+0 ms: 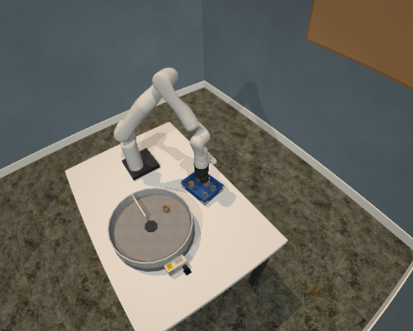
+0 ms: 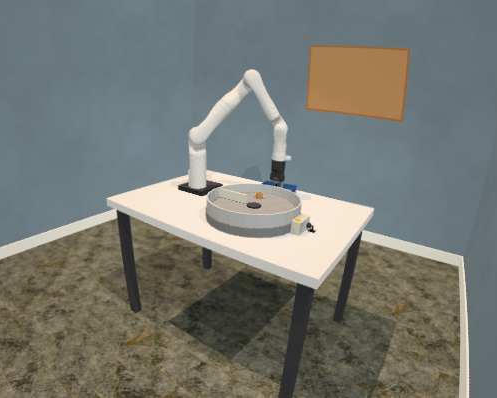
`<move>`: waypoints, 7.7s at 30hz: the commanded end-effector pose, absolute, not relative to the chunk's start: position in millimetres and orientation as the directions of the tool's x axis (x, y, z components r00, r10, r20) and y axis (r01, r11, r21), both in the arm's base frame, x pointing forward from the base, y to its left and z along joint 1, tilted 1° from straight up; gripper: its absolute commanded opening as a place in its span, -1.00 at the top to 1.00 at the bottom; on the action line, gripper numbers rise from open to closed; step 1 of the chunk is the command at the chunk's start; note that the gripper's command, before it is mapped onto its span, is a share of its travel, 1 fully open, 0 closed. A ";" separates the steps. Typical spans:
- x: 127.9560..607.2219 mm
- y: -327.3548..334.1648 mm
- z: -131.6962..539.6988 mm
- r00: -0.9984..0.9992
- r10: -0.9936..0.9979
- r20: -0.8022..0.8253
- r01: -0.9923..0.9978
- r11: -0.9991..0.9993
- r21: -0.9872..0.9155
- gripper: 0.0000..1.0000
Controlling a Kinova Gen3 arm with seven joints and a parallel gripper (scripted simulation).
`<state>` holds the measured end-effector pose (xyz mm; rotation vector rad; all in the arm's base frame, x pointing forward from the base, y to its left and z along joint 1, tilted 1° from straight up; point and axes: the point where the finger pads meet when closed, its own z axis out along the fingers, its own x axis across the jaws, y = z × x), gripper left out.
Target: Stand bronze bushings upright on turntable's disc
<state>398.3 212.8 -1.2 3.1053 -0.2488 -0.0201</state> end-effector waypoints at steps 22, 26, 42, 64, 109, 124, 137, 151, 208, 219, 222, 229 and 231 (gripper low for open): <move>401.0 216.8 83.1 0.987 -0.158 -0.004 -0.158 -0.987 0.021 1.00; 401.1 217.1 98.5 0.987 -0.158 -0.004 -0.158 -0.987 0.021 1.00; 401.2 217.4 117.5 0.987 -0.158 -0.004 -0.158 -0.987 0.021 1.00; 401.2 217.4 117.5 0.987 -0.158 -0.004 -0.158 -0.987 0.021 1.00; 390.8 155.6 118.7 0.987 -0.158 -0.004 -0.158 -0.987 0.021 1.00; 377.8 78.0 120.4 0.987 -0.158 -0.004 -0.158 -0.987 0.021 1.00; 363.2 -8.4 122.2 0.987 -0.158 -0.004 -0.158 -0.987 0.021 1.00; 350.5 -84.4 123.7 0.987 -0.158 -0.004 -0.158 -0.987 0.021 1.00; 325.1 -234.7 126.9 0.987 -0.158 -0.004 -0.158 -0.987 0.021 1.00; 325.1 -234.7 126.9 0.987 -0.158 -0.004 -0.158 -0.987 0.021 1.00; 325.1 -234.7 126.9 0.987 -0.158 -0.004 -0.158 -0.987 0.021 1.00; 325.1 -234.7 126.9 0.987 -0.158 -0.004 -0.158 -0.987 0.021 1.00; 325.1 -234.7 126.9 0.987 -0.158 -0.004 -0.158 -0.987 0.021 1.00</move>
